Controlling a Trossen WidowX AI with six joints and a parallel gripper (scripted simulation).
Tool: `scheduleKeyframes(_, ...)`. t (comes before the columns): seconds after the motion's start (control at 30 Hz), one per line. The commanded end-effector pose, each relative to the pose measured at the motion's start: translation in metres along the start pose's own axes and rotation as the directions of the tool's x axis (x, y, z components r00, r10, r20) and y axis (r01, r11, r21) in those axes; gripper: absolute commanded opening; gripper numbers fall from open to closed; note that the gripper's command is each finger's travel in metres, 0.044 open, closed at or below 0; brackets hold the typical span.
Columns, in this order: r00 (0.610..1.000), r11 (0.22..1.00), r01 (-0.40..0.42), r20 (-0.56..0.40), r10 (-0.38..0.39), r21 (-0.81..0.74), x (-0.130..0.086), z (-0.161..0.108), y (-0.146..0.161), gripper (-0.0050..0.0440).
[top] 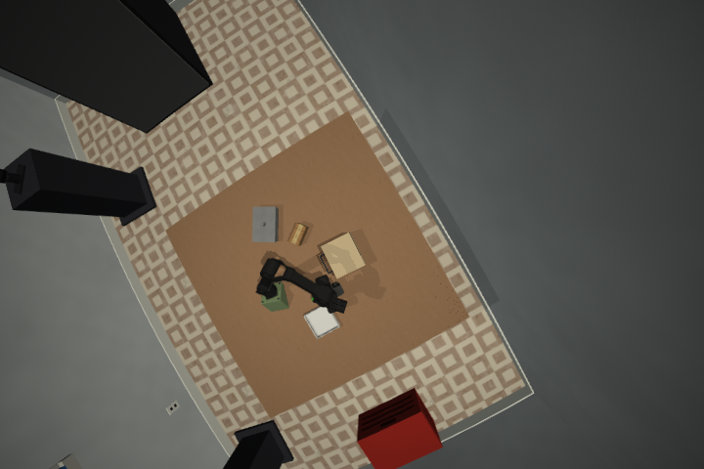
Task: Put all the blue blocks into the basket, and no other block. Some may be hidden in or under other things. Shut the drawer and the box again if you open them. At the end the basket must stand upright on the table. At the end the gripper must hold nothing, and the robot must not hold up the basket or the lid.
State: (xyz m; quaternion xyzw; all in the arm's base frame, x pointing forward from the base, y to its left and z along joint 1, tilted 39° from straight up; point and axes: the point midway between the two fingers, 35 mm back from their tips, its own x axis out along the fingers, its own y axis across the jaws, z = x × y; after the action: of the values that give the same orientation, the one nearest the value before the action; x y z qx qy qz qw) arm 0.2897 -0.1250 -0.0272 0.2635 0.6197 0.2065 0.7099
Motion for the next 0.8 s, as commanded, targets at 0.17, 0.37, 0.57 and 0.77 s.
scheduleKeyframes(0.17, 1.000, 1.000, 0.016, 0.015, -0.016, -0.007, -0.048, 0.003, -0.001, 0.0000)
scheduleKeyframes(0.37, 1.000, 1.000, 0.016, 0.015, -0.016, -0.007, -0.088, 0.002, -0.001, 0.0000)
scheduleKeyframes(0.57, 1.000, 1.000, 0.016, 0.015, -0.016, -0.007, -0.106, 0.002, 0.000, 0.0000)
scheduleKeyframes(0.77, 1.000, 0.984, 0.013, 0.015, -0.016, 0.179, -0.106, -0.014, -0.026, 0.0000)
